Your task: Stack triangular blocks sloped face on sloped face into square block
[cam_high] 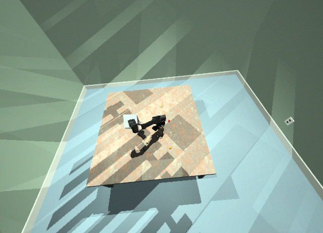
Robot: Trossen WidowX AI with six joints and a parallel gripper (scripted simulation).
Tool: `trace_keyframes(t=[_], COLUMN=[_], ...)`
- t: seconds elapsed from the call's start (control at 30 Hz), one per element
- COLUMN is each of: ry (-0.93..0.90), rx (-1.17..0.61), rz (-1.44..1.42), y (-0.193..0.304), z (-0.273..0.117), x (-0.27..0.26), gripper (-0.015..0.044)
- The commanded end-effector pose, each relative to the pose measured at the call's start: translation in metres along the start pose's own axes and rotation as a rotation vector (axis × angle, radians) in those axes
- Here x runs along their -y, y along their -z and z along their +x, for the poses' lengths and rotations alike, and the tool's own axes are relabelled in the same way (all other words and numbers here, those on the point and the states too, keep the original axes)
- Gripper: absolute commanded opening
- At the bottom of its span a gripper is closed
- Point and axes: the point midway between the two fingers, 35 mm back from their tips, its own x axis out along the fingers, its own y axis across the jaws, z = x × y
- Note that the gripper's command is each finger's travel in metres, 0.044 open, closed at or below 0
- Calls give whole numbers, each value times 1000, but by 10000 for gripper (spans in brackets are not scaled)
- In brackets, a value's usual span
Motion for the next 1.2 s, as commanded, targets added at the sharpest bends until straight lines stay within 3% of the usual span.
trace_keyframes(t=[0.0,0.2,0.53,0.77,0.83,1.17], ry=[0,0,-1,-6,-3,-4], rx=[0,0,-1,-7,-5,-2], rz=[0,0,0,-2,-2,-8], y=[0,0,0,0,1,0], z=[0,0,-2,-97,-108,-103], x=[0,0,-1,-3,-1,-2], gripper=[289,440,440,440,440,440])
